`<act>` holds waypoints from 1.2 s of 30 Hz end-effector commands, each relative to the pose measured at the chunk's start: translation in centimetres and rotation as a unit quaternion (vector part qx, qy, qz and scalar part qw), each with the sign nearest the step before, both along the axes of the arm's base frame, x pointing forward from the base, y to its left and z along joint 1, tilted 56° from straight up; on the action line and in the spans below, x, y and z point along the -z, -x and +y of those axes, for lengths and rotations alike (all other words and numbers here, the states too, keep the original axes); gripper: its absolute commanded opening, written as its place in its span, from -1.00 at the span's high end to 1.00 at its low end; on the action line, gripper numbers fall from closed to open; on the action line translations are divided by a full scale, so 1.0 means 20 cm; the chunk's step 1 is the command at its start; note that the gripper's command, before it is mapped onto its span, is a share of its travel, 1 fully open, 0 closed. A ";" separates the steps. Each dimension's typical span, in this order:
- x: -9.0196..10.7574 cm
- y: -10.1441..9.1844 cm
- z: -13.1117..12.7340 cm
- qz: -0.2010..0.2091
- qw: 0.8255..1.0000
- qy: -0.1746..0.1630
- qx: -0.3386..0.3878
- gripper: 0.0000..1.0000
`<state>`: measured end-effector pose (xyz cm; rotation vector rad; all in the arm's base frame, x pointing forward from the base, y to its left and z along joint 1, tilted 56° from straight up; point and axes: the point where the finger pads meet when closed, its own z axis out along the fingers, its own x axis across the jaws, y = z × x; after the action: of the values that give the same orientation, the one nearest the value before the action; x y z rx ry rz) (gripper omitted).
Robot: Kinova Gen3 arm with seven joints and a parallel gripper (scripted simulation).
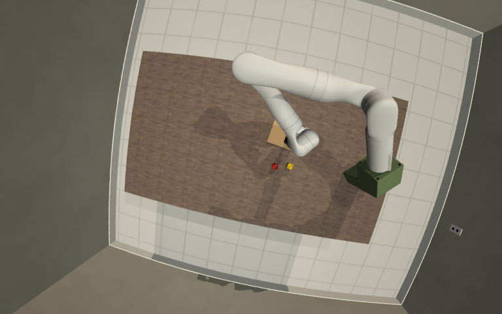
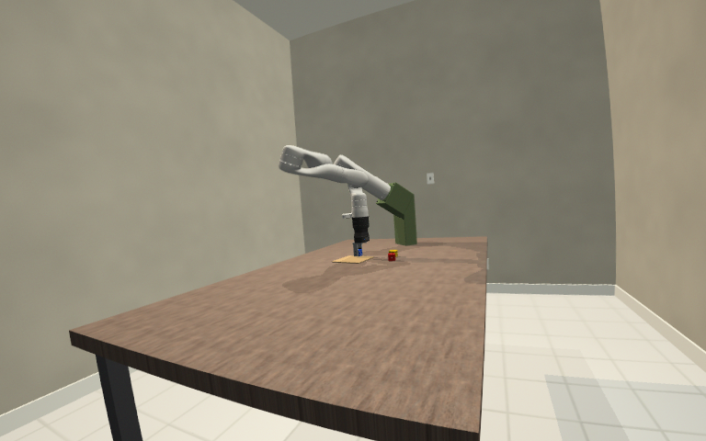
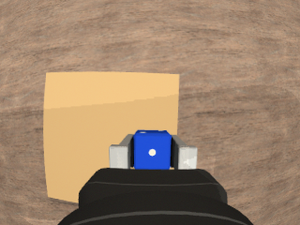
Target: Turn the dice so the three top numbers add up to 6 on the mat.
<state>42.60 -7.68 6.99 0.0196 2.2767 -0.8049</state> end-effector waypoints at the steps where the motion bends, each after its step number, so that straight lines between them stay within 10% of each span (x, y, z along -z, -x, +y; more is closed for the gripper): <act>1: 0.00 0.00 0.00 0.000 1.000 0.000 -0.001 -0.14; 36: 0.01 -0.01 -0.01 0.000 1.000 0.000 -0.001 -0.14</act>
<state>42.86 -7.91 6.76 0.0196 2.2766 -0.8049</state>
